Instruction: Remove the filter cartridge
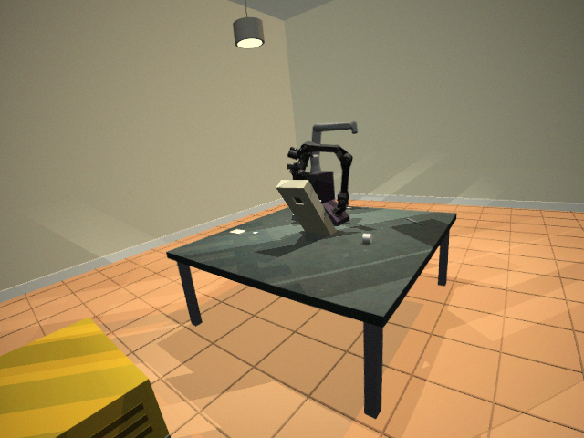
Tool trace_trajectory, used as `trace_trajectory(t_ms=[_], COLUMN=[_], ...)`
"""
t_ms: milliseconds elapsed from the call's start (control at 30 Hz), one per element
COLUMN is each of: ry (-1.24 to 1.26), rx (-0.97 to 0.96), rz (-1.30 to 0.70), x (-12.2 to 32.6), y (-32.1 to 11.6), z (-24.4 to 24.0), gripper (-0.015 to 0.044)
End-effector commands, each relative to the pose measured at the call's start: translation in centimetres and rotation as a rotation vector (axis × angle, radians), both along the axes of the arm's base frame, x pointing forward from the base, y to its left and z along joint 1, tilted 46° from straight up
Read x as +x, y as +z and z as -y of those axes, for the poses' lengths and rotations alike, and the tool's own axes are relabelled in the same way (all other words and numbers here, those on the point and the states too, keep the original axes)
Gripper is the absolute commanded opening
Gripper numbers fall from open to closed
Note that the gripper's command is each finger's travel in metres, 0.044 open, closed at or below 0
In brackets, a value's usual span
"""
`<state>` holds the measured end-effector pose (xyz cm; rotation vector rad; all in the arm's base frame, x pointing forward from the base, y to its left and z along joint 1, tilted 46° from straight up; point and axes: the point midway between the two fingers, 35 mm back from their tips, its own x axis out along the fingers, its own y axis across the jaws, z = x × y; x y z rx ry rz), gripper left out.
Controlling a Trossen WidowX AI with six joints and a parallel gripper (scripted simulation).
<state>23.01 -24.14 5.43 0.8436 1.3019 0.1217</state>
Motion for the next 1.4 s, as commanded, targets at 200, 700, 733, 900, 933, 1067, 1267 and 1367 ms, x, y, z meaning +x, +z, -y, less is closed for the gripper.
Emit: trace_trajectory(t_ms=[200, 700, 733, 900, 933, 1067, 1267, 1367], ry=[-0.327, -0.486, -0.501, -0.573, -0.587, -0.645, -0.731, -0.773], rx=[-0.079, -0.120, -0.124, -0.143, -0.147, -0.160, -0.179, -0.186], rz=[-0.287, -0.409, -0.423, -0.493, -0.507, -0.564, -0.650, -0.693], x=[-4.0, -6.9, -7.5, -10.5, -11.1, -13.4, -16.9, -18.6], y=[-4.8, -7.5, -8.0, -10.4, -10.8, -12.5, -14.8, -15.8], z=[4.5, 6.1, 6.2, 6.1, 6.0, 5.6, 4.6, 3.9], gripper=[0.0000, 0.0000, 0.0000, 0.0000, 0.0000, 0.0000, 0.0000, 0.0000])
